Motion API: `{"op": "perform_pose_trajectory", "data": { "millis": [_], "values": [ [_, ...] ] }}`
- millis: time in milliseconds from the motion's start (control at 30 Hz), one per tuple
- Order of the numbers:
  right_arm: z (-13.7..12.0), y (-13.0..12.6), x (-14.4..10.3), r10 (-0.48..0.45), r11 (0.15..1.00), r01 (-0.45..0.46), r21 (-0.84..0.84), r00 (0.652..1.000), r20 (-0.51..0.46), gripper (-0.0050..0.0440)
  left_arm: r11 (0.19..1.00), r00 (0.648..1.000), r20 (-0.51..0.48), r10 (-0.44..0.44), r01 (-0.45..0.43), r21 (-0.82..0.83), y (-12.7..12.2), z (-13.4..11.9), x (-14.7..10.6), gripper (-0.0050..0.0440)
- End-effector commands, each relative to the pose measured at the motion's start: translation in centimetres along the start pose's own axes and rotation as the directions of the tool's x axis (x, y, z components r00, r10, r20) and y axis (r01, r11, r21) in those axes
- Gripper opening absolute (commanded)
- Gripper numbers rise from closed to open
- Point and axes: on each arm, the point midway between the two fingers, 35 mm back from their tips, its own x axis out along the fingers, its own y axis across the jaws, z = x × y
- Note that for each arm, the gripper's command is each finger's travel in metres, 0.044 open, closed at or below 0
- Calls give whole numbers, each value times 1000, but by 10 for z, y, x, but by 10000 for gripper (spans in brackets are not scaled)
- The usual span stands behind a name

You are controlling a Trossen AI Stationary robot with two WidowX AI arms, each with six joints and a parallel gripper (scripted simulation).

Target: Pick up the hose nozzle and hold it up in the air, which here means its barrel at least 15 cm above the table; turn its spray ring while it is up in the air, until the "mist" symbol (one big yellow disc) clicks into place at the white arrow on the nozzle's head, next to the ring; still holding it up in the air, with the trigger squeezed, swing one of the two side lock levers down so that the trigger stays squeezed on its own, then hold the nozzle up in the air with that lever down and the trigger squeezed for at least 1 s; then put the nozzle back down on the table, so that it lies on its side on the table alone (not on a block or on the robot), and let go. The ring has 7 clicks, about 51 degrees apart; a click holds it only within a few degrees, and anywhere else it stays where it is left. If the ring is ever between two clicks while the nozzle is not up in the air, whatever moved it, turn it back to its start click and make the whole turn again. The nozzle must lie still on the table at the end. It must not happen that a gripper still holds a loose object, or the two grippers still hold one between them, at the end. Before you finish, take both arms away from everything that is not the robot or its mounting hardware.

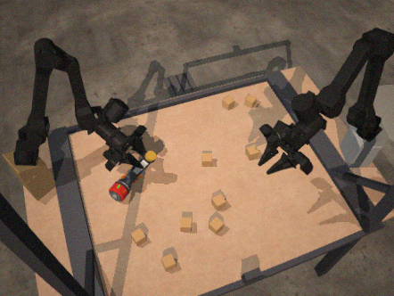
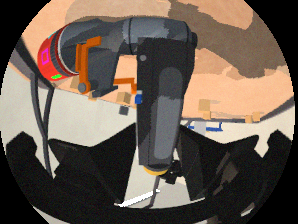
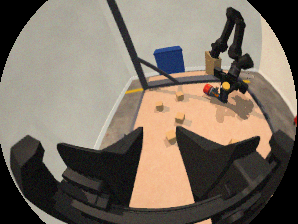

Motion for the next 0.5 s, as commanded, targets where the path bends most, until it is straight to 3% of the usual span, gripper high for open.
{"op": "perform_pose_trajectory", "data": {
  "millis": [0,467],
  "values": [
    [8,1,-2,5,1000,-5,0,1000,22,172,1000,1000,-14,-9,9,17,-3,-7,2,165],
    [8,1,-2,5,1000,-5,0,1000,22,172,1000,1000,-27,-4,4,11,-3,-23,19,165]
  ]
}}
